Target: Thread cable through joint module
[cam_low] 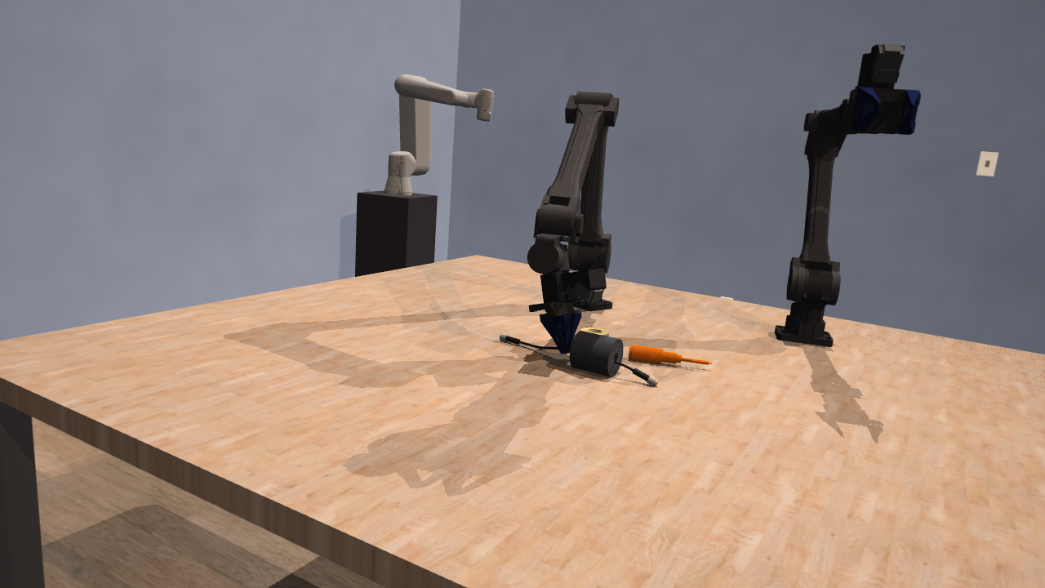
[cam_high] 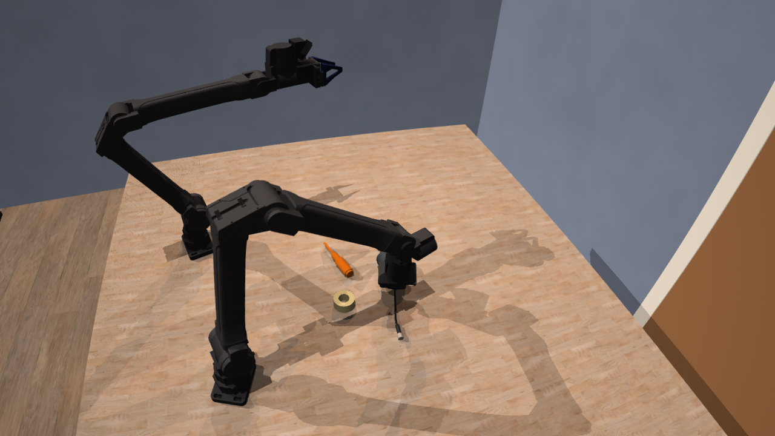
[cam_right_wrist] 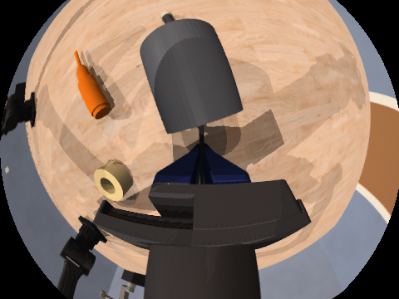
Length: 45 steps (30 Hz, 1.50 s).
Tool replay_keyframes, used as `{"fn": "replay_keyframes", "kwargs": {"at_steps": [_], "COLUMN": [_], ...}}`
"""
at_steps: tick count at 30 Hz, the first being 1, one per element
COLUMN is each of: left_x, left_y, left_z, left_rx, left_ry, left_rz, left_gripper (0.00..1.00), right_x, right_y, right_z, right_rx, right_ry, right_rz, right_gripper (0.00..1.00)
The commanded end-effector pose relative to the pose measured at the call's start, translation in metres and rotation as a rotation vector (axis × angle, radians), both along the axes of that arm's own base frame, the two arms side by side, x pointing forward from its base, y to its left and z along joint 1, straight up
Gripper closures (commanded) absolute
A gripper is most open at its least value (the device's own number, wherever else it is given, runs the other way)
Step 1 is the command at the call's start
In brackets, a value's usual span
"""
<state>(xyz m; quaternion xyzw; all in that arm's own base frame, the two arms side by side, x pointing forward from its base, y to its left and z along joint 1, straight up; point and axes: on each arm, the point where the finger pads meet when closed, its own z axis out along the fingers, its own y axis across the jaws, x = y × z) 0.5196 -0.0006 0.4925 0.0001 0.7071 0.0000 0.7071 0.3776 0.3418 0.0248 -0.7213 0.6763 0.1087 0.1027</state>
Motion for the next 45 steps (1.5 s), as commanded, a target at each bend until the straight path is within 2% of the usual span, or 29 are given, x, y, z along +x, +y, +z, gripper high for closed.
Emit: {"fn": "replay_keyframes", "kwargs": {"at_steps": [1,10,11,13,27,29,33,34,44,45], "left_x": [-0.002,-0.002,-0.002,-0.002,-0.002,-0.002,-0.002,-0.002,-0.002,-0.002], "left_y": [0.0,0.0,0.0,0.0,0.0,0.0,0.0,0.0,0.0,0.0], "left_z": [0.021,0.021,0.021,0.021,0.021,0.021,0.021,0.021,0.021,0.021], "left_rx": [0.005,0.005,0.005,0.005,0.005,0.005,0.005,0.005,0.005,0.005], "left_ry": [-0.042,-0.042,-0.042,-0.042,-0.042,-0.042,-0.042,-0.042,-0.042,-0.042], "left_rz": [0.0,0.0,0.0,0.0,0.0,0.0,0.0,0.0,0.0,0.0], "left_gripper": [0.54,0.54,0.54,0.54,0.54,0.54,0.54,0.54,0.54,0.54], "right_x": [0.012,0.004,0.007,0.015,0.016,0.024,0.02,0.024,0.021,0.016], "right_y": [0.018,0.02,0.017,0.011,0.016,0.016,0.011,0.013,0.001,-0.003], "right_z": [0.007,0.002,0.002,0.003,0.006,0.038,0.039,0.049,0.078,0.066], "right_rx": [0.006,-0.004,-0.005,-0.003,0.004,0.036,0.03,0.04,0.036,0.02], "right_ry": [-0.01,0.006,0.007,0.004,-0.008,-0.053,-0.041,-0.052,-0.045,-0.023], "right_rz": [-0.007,-0.006,-0.015,-0.032,-0.023,-0.005,-0.004,-0.004,-0.003,-0.003], "right_gripper": [1.0,1.0,0.68,0.68,0.68,0.68,0.68,0.68,0.68,0.68]}}
